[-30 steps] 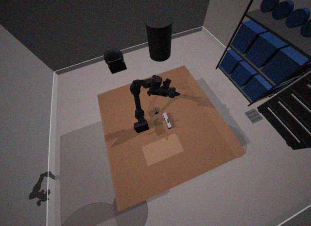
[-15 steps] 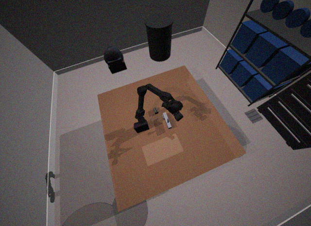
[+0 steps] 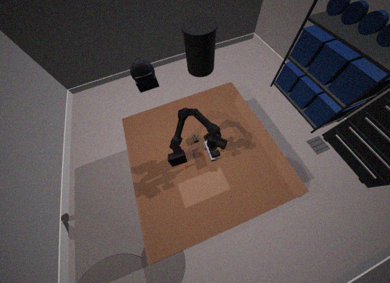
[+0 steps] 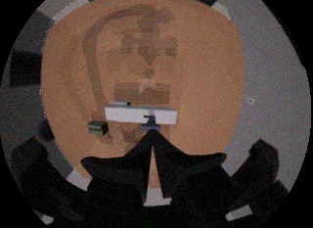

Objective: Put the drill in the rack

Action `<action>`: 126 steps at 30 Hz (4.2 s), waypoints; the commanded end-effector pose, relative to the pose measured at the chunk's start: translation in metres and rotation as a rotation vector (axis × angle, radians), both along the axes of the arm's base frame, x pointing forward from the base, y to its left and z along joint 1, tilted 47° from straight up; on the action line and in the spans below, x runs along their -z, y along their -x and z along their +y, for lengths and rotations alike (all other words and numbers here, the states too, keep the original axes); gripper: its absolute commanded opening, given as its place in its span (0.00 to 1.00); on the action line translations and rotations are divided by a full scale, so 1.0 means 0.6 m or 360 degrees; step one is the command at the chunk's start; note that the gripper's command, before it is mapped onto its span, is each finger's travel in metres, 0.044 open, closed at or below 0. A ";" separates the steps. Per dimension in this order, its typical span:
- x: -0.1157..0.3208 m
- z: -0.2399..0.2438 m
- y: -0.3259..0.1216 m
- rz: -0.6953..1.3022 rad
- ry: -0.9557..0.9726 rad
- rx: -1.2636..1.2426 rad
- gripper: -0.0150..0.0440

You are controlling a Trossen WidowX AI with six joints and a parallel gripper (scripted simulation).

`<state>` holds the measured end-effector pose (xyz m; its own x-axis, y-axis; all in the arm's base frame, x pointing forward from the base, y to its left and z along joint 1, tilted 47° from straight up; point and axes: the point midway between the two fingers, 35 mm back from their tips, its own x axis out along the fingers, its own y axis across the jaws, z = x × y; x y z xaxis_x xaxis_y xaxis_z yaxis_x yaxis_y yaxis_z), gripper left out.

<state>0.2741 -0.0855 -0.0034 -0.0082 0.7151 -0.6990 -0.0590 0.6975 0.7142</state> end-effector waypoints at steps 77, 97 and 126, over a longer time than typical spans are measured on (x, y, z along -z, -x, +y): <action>0.039 0.040 0.017 0.0040 -0.0013 -0.0009 0.25; 0.047 0.049 0.019 0.0040 -0.0014 -0.0009 0.25; 0.040 0.038 0.013 0.0040 -0.0011 -0.0008 0.43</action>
<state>0.2648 -0.0529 -0.0328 -0.0255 0.7206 -0.6929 -0.0472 0.6914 0.7209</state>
